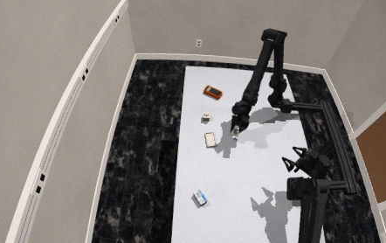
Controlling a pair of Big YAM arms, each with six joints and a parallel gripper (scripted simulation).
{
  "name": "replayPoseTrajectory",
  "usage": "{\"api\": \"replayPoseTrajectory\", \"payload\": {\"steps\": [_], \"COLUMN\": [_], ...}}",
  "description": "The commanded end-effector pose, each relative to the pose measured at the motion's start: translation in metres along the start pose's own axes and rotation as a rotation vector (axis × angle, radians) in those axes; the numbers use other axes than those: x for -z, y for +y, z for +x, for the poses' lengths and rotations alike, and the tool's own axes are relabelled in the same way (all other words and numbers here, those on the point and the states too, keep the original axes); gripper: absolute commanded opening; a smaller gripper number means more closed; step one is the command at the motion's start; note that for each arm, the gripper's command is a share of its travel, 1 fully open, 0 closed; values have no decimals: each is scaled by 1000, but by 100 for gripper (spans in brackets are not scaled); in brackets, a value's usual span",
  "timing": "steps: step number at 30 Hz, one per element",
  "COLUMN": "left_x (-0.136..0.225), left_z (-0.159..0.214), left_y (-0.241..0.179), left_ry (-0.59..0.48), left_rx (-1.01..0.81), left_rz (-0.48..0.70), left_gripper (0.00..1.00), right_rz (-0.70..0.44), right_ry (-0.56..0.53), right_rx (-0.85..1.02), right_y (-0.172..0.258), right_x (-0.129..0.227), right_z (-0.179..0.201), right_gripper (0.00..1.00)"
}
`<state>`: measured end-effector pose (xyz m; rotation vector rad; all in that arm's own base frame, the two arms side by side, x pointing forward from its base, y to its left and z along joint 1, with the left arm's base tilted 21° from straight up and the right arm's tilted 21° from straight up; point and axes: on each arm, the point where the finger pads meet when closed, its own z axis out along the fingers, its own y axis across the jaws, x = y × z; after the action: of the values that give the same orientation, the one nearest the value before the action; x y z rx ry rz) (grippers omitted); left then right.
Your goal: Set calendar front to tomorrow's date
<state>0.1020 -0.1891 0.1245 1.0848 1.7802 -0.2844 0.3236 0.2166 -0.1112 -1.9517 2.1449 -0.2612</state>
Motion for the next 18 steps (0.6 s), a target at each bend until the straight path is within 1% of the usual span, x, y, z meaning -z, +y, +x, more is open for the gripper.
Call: {"api": "replayPoseTrajectory", "payload": {"steps": [1, 3, 5, 18], "left_x": [20, 20, 20, 22], "left_z": [-24, -22, -22, -14], "left_y": [6, 6, 6, 9], "left_ry": [-41, -42, -42, -47], "left_rx": [45, 44, 44, 13], "left_rz": [0, -5, -5, -35], "left_gripper": [100, 100, 100, 100], "right_rz": [-63, -73, -73, -130], "right_ry": [202, 273, 273, 756], "right_rx": [225, 279, 279, 634], "right_y": [0, 1, 1, 6], "right_x": [-11, -13, -13, -27], "right_z": [-16, -16, -16, -8], "right_gripper": [40, 40, 40, 40]}}
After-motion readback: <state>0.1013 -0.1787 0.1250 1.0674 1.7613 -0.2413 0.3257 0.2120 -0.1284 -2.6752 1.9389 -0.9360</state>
